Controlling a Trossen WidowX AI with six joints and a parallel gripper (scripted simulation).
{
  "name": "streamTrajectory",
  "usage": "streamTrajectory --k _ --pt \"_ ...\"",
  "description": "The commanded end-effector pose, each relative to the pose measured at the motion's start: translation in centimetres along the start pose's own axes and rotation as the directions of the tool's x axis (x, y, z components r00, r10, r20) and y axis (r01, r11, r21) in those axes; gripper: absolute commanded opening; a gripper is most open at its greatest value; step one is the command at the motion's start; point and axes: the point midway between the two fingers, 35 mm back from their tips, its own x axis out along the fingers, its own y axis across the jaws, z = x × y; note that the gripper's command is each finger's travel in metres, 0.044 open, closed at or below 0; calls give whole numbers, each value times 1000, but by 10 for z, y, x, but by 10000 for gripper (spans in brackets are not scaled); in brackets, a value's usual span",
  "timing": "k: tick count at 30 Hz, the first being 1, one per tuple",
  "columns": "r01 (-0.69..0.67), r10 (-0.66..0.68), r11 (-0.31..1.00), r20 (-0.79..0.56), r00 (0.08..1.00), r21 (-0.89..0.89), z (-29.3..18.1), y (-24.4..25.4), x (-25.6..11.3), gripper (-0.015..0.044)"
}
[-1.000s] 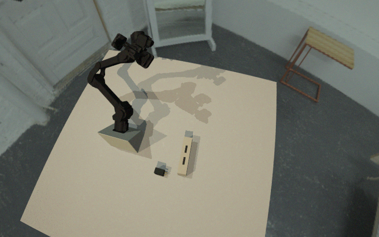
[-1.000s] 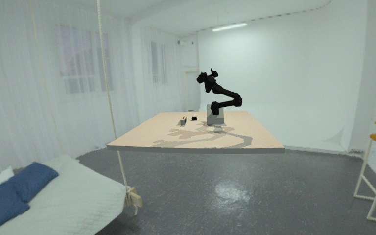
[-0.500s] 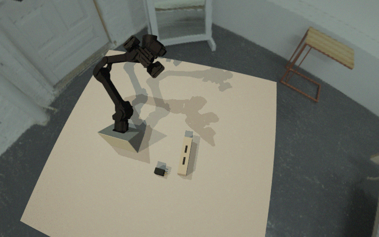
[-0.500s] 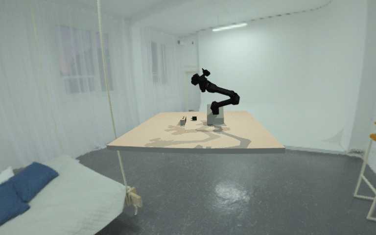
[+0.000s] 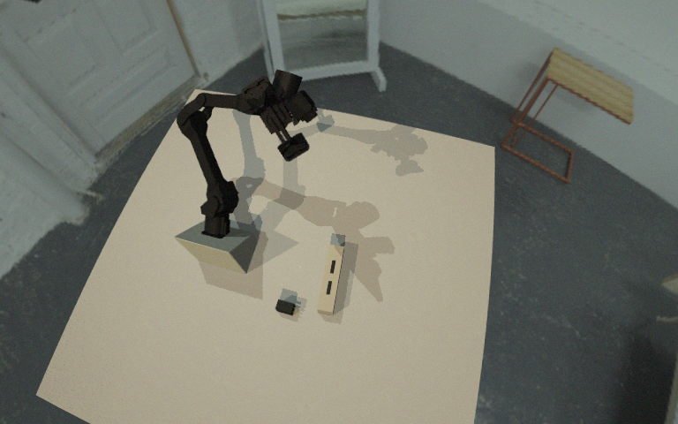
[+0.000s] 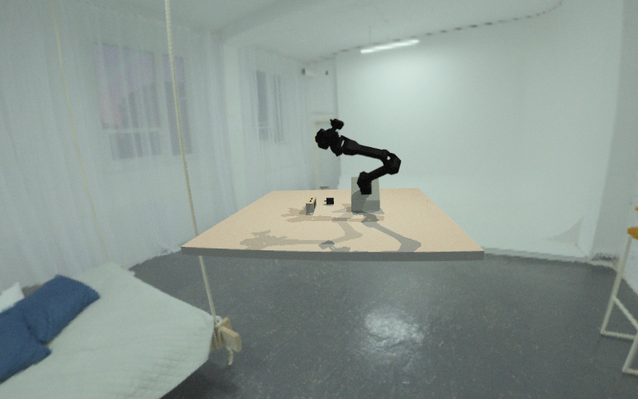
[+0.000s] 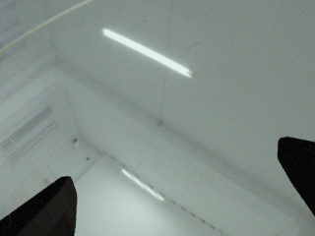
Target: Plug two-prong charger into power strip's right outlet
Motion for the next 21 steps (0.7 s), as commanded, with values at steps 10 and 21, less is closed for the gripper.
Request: streamTrajectory --k 10,21 --pt "-154 154 978 -9 988 -142 5 50 25 440" --pt "-302 297 921 -59 953 -246 -1 97 45 440"
